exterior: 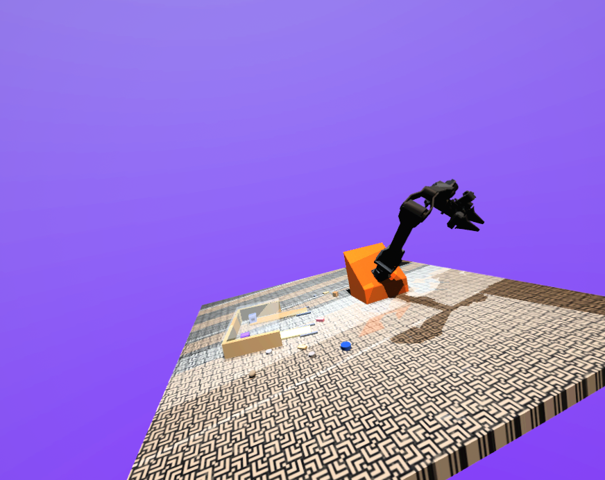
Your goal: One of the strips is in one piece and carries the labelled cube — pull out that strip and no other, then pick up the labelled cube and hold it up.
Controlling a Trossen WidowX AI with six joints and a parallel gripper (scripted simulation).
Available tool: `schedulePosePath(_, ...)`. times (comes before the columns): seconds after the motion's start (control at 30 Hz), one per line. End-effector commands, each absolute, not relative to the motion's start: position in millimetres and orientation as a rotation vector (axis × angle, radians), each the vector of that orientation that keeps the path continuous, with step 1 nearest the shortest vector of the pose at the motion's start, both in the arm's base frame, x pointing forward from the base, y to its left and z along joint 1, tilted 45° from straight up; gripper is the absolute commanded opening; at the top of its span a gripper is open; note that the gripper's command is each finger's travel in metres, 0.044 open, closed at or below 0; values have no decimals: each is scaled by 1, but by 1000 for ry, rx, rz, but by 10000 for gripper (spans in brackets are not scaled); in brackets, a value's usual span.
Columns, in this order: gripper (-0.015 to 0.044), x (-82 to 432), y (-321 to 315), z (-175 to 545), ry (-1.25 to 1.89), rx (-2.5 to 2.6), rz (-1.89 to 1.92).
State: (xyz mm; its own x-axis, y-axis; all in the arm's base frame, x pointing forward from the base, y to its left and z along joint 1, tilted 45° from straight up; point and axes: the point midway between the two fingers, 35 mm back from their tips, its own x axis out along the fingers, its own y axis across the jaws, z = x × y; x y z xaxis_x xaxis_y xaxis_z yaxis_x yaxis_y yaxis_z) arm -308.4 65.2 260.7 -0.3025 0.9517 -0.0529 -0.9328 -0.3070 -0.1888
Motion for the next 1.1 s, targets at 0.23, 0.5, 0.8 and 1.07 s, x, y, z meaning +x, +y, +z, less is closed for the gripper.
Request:
schedulePosePath(0.23,400,-327,-17,210,-71,-436,2202)
schedulePosePath(0.5,400,-311,-124,161,-97,-745,2575)
schedulePosePath(0.8,400,-248,-234,116,-212,-1147,2956)
schedulePosePath(1.07,400,-147,-313,84,-430,-1612,3286)
